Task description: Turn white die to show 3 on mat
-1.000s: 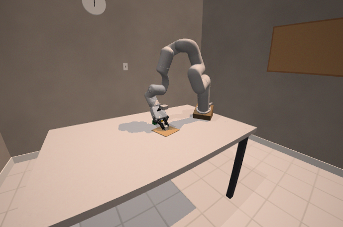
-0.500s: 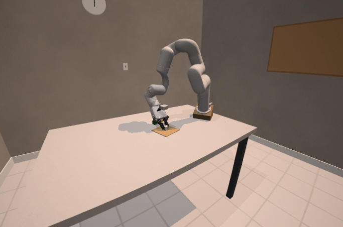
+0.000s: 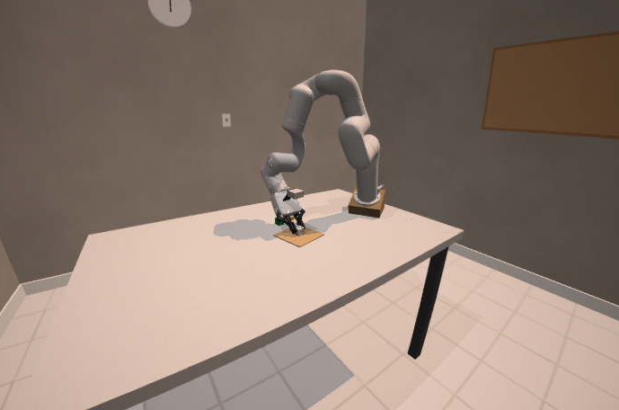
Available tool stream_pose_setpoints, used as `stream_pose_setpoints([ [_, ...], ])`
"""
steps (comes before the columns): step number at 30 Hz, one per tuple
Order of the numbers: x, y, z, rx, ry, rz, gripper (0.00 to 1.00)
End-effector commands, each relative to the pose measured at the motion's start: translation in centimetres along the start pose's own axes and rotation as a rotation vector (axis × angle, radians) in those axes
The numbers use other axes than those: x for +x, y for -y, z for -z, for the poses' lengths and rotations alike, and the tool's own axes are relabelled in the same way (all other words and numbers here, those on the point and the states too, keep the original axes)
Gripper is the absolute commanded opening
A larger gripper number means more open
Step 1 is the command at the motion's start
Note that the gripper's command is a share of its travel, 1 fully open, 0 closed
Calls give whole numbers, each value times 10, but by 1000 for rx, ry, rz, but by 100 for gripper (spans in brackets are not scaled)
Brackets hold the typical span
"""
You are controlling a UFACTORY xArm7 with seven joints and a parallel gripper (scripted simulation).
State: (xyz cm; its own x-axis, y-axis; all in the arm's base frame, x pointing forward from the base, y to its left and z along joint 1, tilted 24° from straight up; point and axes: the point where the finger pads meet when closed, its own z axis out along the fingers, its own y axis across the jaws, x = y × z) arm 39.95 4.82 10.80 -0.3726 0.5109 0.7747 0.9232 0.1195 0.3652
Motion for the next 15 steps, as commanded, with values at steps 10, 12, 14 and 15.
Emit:
stream_pose_setpoints([
  [10, 0, -1, 1, -1, 2, 1, 35],
  [12, 0, -1, 1, -1, 2, 1, 35],
  [14, 0, -1, 1, -1, 2, 1, 39],
  [15, 0, -1, 1, -1, 2, 1, 39],
])
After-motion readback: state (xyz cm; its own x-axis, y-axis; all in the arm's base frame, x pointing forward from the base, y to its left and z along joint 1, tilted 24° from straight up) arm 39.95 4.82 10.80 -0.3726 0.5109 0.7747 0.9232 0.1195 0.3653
